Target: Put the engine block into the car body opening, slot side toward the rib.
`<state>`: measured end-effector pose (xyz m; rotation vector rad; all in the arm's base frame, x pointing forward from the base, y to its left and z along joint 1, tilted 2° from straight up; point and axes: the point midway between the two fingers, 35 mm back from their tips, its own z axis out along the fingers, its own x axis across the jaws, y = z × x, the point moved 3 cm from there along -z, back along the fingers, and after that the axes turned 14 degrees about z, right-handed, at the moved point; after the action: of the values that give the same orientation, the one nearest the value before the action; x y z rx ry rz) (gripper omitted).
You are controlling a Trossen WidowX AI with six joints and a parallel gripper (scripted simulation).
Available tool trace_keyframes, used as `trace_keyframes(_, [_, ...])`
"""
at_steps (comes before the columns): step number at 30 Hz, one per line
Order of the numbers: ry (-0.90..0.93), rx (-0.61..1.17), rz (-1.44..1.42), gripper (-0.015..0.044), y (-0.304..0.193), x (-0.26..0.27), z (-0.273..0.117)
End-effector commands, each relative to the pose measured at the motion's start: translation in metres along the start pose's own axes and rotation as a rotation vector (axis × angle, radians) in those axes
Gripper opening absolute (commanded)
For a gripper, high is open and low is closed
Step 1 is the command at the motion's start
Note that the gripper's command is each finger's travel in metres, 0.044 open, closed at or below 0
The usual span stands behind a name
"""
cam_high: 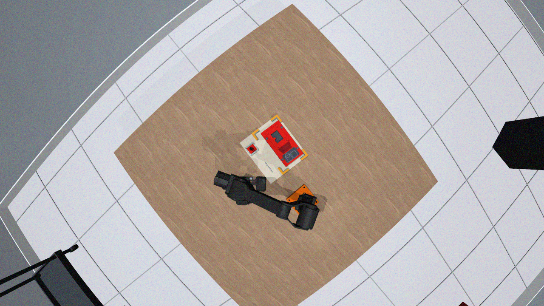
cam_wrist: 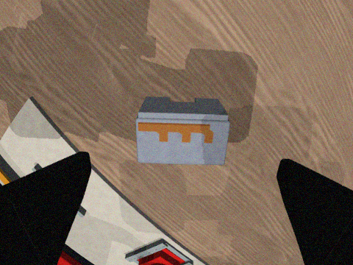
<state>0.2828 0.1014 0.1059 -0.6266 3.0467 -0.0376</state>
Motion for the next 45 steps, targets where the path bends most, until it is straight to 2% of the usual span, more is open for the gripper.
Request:
trace_keyframes(1, [0.012,-0.003,-0.005,0.0440,0.000,0.001,0.008])
trace_keyframes(28, [0.012,-0.003,-0.005,0.0440,0.000,0.002,0.048])
trace_keyframes(36, [0.012,-0.003,-0.005,0.0230,0.000,0.002,0.048])
trace_keyframes(43, [0.012,-0.003,-0.005,0.0183,0.000,0.002,0.048])
trace_keyframes(45, [0.012,-0.003,-0.005,0.0131,0.000,0.001,0.047])
